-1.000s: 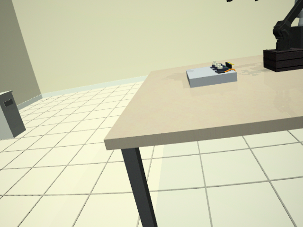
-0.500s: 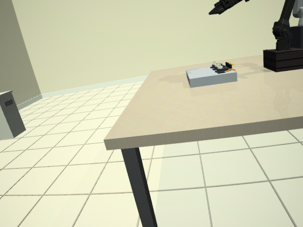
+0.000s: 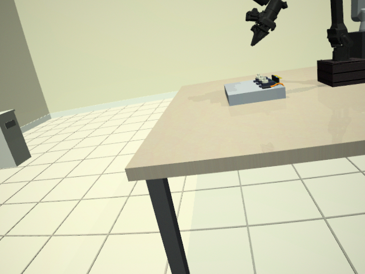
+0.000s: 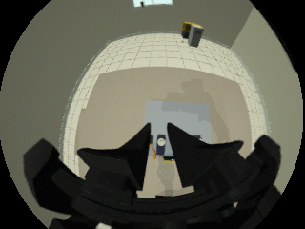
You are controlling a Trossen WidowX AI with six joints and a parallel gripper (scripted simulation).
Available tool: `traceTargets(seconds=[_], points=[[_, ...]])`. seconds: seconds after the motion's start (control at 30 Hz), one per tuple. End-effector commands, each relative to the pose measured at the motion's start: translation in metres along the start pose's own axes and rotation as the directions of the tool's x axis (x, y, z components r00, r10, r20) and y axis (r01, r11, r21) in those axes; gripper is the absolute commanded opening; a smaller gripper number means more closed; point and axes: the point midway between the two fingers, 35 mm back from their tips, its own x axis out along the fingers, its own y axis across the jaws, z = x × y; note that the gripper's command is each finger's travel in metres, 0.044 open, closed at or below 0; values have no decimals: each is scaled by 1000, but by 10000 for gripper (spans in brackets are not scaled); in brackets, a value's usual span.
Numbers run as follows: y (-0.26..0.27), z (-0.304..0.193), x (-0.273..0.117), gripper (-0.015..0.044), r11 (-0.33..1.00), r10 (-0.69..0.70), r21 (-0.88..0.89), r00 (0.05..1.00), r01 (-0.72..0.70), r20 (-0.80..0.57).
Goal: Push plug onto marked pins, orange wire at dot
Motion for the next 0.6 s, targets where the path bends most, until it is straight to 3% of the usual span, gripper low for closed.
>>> traceTargets(seconds=[0.0, 0.43, 0.57], points=[[5, -20, 26, 115, 1000, -16, 11, 988, 18, -151], [18, -88, 85, 115, 995, -85, -8, 829, 97, -553], [20, -102, 93, 115, 993, -102, -19, 779, 116, -619]])
